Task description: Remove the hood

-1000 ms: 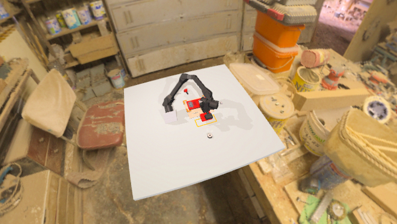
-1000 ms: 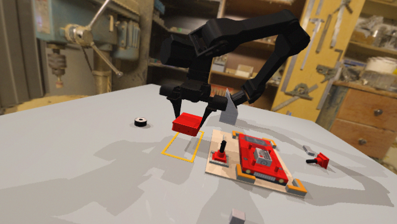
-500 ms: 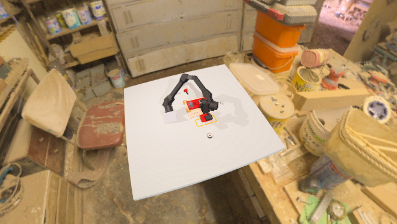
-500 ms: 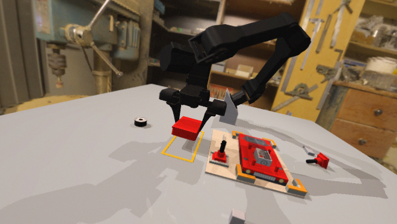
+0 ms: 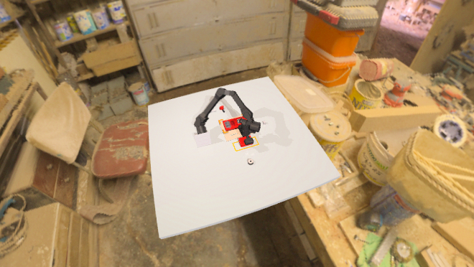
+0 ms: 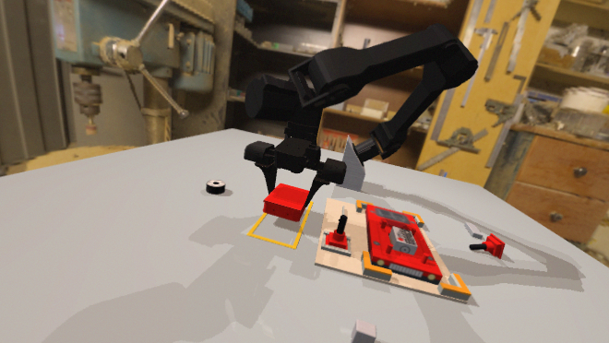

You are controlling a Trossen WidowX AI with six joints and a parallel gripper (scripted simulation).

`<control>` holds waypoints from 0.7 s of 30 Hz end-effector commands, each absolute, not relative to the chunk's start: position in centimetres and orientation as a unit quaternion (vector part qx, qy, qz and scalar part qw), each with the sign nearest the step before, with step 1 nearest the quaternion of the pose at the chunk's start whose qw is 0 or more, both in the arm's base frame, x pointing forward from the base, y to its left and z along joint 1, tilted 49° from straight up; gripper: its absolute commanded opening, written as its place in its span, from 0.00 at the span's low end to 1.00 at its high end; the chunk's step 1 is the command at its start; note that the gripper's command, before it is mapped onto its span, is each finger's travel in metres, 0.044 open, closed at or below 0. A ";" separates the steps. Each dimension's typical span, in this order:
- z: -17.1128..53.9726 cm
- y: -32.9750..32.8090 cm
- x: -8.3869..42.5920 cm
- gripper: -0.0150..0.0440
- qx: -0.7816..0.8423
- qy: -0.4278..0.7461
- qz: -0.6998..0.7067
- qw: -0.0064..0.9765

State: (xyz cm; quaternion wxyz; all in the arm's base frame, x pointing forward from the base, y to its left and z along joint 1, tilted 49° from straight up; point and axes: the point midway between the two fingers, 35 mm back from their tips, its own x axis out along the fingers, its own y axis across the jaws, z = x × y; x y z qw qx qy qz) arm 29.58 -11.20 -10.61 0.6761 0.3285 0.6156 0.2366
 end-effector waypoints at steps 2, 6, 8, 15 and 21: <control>-10.7 -11.0 29.6 0.25 0.332 0.614 0.236 0.676; -10.8 -10.9 29.6 0.25 0.332 0.614 0.236 0.676; -10.9 -10.8 29.7 0.25 0.332 0.614 0.236 0.676; -11.1 -10.6 29.7 0.25 0.332 0.614 0.236 0.676; -11.3 -10.3 29.8 0.25 0.332 0.614 0.236 0.676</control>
